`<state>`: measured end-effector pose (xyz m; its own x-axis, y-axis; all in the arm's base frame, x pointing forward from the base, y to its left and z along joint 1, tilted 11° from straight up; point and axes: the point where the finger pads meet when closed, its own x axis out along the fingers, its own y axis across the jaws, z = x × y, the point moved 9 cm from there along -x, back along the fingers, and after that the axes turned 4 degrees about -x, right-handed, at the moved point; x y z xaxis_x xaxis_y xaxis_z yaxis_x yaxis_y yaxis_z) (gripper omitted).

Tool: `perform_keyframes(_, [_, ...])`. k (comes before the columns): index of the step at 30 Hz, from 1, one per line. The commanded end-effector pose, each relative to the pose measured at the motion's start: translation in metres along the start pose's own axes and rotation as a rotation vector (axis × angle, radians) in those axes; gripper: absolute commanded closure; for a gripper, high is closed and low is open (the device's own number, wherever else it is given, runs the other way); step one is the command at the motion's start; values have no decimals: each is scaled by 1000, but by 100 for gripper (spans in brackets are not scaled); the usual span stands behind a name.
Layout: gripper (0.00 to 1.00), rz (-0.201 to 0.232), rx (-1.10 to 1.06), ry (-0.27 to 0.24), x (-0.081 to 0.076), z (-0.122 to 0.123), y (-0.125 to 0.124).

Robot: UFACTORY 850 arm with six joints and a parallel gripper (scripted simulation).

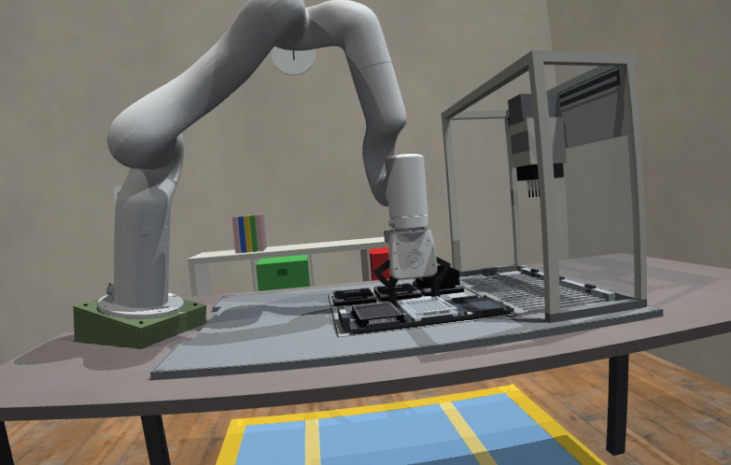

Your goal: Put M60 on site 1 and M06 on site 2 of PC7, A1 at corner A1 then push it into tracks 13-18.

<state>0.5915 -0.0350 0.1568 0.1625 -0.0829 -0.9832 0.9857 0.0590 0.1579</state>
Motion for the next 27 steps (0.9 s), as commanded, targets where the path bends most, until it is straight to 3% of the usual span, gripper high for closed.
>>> perform_keyframes(1, [0,2,0,0,0,0,1])
perform_keyframes(27, [0,2,0,0,0,9,0])
